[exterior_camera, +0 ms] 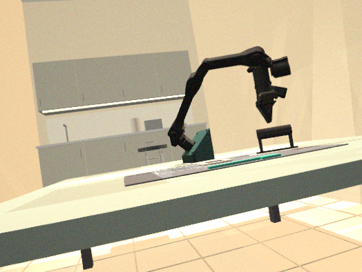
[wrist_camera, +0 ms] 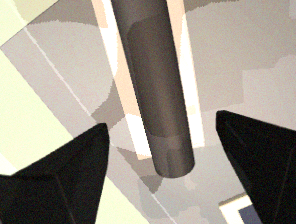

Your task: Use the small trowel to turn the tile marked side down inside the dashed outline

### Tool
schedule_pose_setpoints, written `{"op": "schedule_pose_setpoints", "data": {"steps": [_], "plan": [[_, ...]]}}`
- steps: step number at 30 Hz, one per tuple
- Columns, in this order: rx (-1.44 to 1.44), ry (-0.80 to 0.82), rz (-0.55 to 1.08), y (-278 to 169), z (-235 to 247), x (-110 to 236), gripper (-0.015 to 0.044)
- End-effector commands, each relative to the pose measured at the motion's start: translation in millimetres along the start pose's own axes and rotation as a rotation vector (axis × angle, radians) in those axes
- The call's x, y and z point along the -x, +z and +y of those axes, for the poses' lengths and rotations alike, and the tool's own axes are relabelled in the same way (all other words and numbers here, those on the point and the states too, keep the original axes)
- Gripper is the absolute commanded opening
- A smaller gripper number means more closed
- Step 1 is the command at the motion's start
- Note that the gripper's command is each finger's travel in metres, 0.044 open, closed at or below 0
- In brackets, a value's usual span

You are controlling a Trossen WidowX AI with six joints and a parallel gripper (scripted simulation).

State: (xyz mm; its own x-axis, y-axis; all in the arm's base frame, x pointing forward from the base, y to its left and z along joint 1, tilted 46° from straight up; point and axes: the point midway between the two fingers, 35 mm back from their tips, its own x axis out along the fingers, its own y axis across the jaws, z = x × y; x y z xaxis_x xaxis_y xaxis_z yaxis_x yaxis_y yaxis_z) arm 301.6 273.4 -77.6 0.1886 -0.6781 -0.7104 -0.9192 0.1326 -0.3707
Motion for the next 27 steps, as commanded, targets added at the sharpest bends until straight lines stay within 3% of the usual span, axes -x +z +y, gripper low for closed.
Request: {"op": "schedule_pose_setpoints", "data": {"steps": [1, 27], "plan": [[-0.120, 0.002, -0.003, 0.8, 0.4, 1.3, 0.0270], [-1.022, 0.005, -0.004, 3.7, 0.4, 1.3, 0.0270]]}}
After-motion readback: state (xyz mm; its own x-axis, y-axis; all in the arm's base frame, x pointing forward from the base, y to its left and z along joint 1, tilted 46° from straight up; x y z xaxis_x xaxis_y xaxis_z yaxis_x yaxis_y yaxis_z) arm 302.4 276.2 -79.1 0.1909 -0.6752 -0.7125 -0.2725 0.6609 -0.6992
